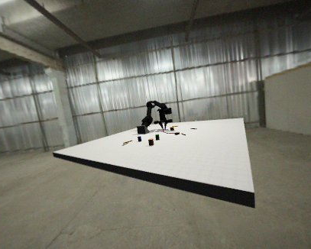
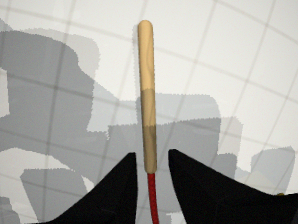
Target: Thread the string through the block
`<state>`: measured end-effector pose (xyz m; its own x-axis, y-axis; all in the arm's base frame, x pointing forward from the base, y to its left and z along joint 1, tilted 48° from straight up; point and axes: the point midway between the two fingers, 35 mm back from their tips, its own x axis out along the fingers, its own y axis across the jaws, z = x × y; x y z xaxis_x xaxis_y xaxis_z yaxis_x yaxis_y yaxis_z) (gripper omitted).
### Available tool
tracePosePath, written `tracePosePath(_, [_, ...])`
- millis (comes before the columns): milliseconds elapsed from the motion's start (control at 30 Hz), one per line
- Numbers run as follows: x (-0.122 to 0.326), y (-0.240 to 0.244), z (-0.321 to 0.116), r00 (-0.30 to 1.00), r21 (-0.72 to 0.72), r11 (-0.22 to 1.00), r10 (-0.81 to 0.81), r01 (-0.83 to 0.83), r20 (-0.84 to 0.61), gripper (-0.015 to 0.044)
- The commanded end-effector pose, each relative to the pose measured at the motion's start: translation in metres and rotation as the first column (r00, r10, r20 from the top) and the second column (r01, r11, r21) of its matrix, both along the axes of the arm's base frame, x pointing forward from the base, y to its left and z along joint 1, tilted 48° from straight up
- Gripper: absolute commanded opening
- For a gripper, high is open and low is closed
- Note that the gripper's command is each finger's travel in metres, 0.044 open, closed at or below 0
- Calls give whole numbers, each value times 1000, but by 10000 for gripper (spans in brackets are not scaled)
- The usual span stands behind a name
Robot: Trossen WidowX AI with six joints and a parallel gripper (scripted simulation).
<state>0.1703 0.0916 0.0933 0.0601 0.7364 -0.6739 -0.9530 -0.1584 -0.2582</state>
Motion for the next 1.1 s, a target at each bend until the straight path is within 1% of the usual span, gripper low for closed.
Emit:
tracePosePath(0, [0,0,0,1000,0,1000,0,0,0,16])
tracePosePath(33, [0,0,0,1000,0,1000,0,0,0,0])
tracePosePath(333, [0,-1,0,1000,-1,1000,0,0,0,0])
tracePosePath(1067, [0,-22,17,1000,-11,1000,-2,2,-2,0])
